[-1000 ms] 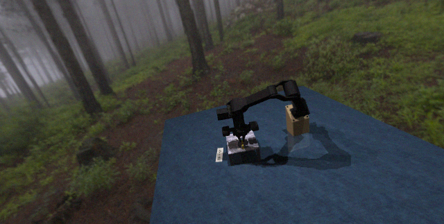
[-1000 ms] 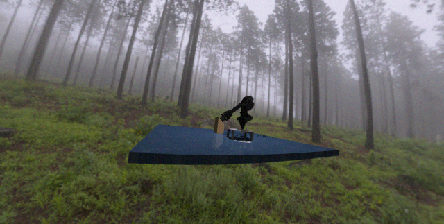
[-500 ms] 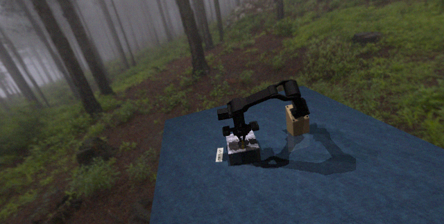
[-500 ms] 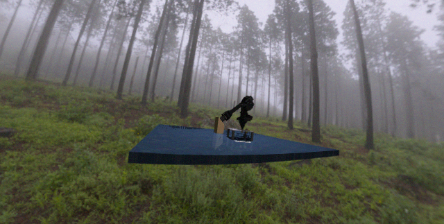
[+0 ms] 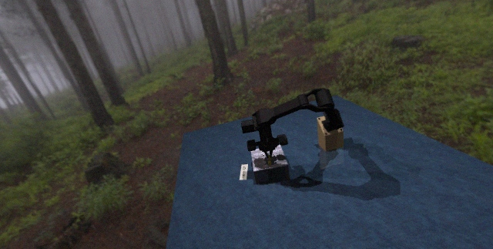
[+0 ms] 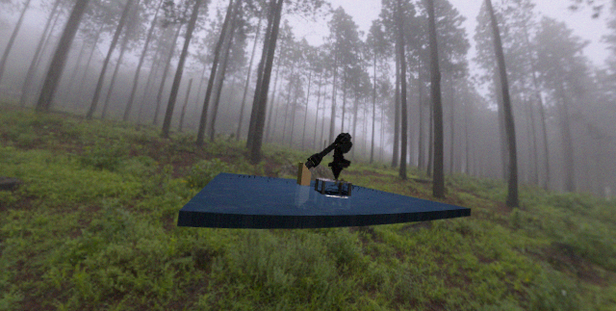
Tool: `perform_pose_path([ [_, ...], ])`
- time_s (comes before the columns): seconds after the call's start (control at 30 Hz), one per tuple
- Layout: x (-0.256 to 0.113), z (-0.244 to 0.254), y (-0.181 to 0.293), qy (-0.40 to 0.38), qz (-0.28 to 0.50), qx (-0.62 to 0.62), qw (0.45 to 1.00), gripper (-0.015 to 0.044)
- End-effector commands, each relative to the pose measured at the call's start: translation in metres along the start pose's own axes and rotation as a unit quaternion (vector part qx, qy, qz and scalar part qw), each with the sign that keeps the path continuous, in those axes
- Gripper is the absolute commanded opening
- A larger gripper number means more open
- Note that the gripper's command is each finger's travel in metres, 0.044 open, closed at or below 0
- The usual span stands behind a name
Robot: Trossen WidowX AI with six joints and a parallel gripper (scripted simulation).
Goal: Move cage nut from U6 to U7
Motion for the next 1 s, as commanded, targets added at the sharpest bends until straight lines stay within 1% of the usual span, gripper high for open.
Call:
perform_pose_path([
  [0.0,0.0,0.0009,0.0001,0.002,0.0,0.001,1.0,0.0027],
  [0.97,0.0001,0.0056,0.0006,0.021,0.001,0.001,1.0,0.0027],
])
Point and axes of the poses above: the point midway between the two fingers, 35 mm back from their tips, its own x axis out along the fingers, its own z axis across the jaws, y = z × x, the point moved 8 cm from there along -x, back along the fingers, and after that the axes turned 2 degrees about -x, right-handed, at the moved point
